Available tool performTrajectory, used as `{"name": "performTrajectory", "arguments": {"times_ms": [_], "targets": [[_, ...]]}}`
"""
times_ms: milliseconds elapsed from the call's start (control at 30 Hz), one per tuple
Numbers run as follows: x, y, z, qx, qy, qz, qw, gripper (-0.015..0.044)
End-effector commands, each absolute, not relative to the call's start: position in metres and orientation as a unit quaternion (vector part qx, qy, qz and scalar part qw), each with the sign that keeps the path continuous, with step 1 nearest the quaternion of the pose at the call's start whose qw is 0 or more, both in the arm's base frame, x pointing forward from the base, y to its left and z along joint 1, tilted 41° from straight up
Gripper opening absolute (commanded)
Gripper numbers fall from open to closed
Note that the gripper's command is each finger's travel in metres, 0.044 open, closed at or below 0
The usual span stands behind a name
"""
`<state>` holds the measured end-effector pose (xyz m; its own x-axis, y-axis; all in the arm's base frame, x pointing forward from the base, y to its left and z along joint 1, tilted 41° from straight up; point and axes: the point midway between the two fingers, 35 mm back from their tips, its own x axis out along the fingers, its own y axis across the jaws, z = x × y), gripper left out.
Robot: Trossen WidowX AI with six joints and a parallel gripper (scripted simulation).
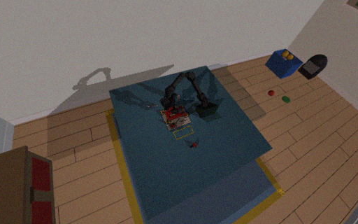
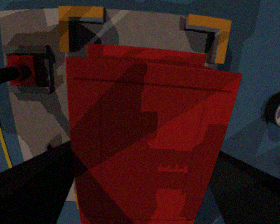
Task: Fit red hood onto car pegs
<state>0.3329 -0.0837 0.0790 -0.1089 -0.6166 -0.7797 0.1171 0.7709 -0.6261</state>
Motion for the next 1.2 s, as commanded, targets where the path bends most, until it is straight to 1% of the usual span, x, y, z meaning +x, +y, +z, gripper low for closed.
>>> {"name": "performTrajectory", "arguments": {"times_ms": [0,233,1167], "targets": [[0.331,-0.094,0.068,-0.184,0.689,-0.285,0.64,0.0],[0.326,-0.111,0.049,-0.185,0.689,-0.285,0.64,0.0],[0.326,-0.111,0.049,-0.185,0.689,-0.285,0.64,0.0]]}}
